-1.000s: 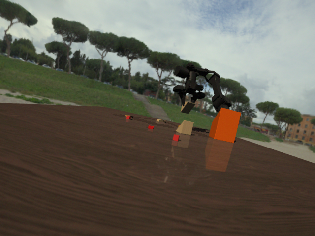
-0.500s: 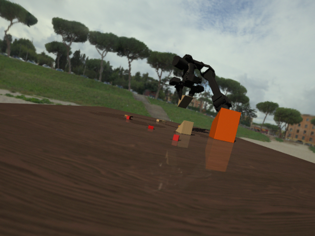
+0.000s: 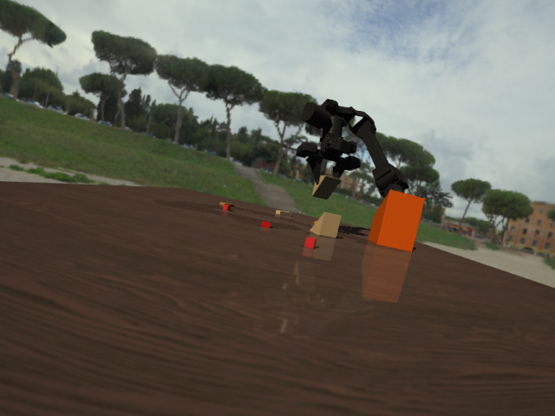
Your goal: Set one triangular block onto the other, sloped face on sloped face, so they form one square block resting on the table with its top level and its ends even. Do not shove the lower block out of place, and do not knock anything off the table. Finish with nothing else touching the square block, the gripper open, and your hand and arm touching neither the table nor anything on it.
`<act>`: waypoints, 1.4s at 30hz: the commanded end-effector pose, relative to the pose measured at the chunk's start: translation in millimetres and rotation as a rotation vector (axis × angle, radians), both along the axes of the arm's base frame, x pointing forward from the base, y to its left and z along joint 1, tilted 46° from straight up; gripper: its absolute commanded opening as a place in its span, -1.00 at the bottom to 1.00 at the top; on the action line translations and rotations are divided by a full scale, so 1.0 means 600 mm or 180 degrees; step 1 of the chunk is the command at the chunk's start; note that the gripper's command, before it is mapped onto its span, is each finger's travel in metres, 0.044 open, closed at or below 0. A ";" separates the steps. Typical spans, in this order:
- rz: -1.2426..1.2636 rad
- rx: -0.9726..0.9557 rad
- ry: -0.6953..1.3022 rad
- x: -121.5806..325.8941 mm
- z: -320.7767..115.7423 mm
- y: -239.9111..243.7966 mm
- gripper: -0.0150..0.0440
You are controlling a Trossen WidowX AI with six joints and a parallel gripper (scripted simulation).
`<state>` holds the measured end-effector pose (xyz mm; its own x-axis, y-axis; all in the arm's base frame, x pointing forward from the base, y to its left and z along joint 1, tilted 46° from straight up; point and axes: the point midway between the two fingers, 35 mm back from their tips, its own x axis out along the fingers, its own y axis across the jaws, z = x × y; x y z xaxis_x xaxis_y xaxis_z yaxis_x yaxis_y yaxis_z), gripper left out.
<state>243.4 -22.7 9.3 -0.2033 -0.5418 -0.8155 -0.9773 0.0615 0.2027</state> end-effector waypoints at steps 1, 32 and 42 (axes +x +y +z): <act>0.0012 -0.0006 0.0010 -0.008 -0.031 -0.012 -0.49; 0.0037 -0.0034 -0.0022 -0.027 -0.116 -0.047 -0.49; 0.0043 -0.0037 -0.0024 -0.026 -0.116 -0.047 -0.49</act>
